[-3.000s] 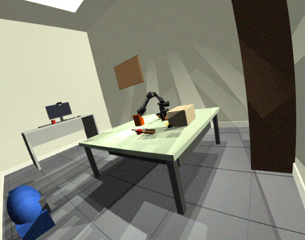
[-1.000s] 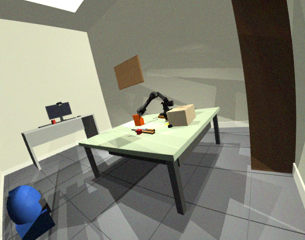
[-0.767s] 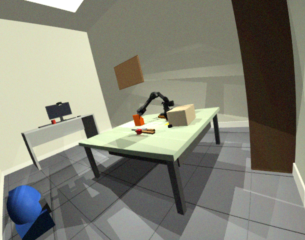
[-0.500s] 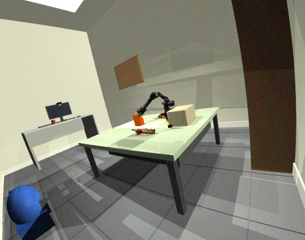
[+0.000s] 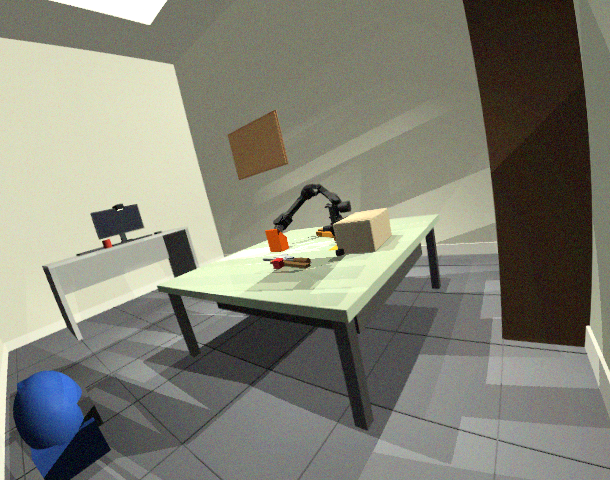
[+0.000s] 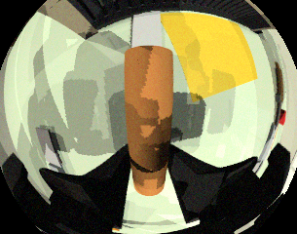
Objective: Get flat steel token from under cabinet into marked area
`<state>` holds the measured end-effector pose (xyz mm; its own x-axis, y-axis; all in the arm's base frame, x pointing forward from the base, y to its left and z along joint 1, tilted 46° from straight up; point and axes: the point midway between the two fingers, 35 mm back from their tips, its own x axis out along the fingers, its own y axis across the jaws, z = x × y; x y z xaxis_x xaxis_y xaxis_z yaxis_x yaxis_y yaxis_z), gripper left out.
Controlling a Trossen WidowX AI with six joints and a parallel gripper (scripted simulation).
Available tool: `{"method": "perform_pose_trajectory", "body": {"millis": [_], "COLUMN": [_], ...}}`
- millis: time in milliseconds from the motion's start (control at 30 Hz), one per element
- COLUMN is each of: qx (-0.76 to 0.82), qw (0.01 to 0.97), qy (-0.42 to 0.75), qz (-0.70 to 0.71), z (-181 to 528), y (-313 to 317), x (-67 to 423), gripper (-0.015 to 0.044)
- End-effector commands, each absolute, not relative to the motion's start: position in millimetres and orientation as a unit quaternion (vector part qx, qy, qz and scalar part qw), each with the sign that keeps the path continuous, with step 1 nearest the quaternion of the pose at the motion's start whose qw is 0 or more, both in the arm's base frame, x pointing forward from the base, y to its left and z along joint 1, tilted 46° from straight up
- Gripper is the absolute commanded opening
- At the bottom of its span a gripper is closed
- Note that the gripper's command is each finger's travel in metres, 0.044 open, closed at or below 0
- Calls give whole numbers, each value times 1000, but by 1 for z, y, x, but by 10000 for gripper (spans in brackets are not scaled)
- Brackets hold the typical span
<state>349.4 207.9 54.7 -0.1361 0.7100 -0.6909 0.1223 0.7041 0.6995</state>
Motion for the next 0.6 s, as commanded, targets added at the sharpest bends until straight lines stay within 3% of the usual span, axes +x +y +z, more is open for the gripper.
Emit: {"method": "perform_pose_trajectory", "body": {"millis": [0, 567], "qx": [292, 292], "qw": [589, 589], "qy": [711, 711], "qz": [251, 250], "z": [54, 41], "y": [208, 198], "x": [355, 359], "gripper": [0, 0]}}
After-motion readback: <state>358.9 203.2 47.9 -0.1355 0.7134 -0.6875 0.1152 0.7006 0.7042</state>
